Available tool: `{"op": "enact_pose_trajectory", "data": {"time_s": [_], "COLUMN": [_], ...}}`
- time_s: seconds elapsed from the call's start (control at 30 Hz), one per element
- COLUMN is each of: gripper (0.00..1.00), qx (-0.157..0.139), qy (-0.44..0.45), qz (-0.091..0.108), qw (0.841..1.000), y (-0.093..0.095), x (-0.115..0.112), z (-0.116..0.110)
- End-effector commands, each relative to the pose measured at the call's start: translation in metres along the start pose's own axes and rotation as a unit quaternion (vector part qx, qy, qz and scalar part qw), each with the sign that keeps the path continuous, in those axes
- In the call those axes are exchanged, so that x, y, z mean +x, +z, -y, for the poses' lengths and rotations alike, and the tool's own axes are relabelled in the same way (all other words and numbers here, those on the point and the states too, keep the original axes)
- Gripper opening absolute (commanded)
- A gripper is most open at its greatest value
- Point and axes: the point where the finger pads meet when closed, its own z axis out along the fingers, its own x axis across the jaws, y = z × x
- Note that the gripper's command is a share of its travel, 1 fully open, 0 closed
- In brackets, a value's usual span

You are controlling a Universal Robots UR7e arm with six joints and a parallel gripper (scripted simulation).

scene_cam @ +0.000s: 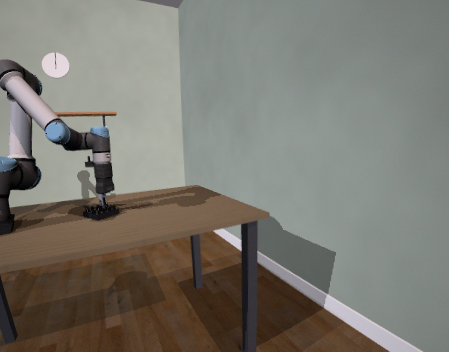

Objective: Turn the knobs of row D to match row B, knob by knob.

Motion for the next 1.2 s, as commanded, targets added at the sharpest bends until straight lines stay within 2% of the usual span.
{"op": "enact_pose_trajectory", "data": {"time_s": [0.0, 0.57, 1.17], "gripper": [0.30, 0.30, 0.30], "qx": [-0.001, -0.001, -0.001], "qy": [0.038, 0.094, 0.103], "qz": [0.000, 0.000, 0.000], "qw": [0.999, 0.996, 0.995], "y": [-0.0003, -0.0003, -0.0003], "x": [0.0003, 0.0003, 0.0003], "z": [-0.0003, -0.0003, -0.0003]}}
